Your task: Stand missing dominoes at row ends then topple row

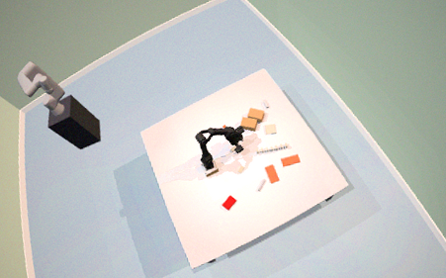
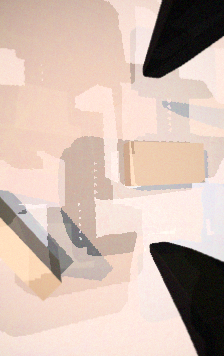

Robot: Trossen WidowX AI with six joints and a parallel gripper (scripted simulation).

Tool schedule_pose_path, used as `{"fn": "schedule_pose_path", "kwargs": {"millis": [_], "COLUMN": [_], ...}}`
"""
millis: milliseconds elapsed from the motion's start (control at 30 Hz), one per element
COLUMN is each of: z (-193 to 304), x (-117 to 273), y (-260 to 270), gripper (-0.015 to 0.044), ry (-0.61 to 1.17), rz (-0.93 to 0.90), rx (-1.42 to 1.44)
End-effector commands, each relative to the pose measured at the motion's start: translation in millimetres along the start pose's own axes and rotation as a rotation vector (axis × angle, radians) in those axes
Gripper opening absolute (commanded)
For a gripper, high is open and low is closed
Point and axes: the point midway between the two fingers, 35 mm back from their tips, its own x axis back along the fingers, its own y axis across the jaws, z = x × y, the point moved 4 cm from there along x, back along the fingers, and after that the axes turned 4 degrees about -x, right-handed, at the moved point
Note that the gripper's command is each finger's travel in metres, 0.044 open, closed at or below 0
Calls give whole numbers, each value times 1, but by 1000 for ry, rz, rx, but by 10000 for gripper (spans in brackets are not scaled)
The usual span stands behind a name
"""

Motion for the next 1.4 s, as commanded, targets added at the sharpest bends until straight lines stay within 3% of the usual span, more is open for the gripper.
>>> {"fn": "schedule_pose_path", "kwargs": {"millis": [0,533,967,1267,1367], "z": [-2,-1,-1,-1,-1], "x": [-5,-20,-20,-20,-4], "y": [2,1,1,1,2], "gripper": [440,440,107,107,107], "ry": [-10,-10,-10,-10,-10], "rz": [2,2,2,2,2], "rx": [6,6,6,6,6]}}
